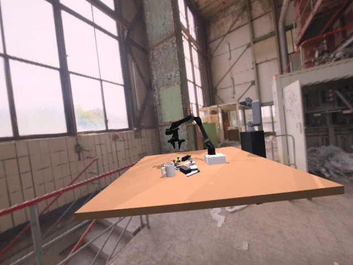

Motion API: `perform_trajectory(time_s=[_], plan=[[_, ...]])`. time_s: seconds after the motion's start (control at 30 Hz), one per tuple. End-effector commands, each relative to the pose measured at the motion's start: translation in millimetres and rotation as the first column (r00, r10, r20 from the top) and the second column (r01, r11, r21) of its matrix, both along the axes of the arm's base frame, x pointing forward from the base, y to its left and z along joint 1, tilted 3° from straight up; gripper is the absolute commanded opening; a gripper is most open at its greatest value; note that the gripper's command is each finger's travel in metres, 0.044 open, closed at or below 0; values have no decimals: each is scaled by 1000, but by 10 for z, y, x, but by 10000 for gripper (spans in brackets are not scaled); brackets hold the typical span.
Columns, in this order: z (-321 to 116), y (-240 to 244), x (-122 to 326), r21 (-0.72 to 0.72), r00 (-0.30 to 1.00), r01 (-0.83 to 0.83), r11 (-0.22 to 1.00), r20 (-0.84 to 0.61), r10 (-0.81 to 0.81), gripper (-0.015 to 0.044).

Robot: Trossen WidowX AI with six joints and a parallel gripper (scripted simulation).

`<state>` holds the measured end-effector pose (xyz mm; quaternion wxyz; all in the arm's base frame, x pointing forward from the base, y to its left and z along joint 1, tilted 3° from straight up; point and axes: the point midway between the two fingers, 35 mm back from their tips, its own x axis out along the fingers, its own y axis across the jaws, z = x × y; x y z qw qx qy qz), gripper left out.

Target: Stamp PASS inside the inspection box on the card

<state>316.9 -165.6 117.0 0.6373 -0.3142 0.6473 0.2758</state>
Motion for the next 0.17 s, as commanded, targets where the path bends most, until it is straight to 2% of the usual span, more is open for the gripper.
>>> perform_trajectory(time_s=[0.0, 0.13], plan=[[0, 0, 0, 0, 1000, 0, 1000, 0, 0, 256], [0, 0, 0, 0, 1000, 0, 1000, 0, 0, 256]])
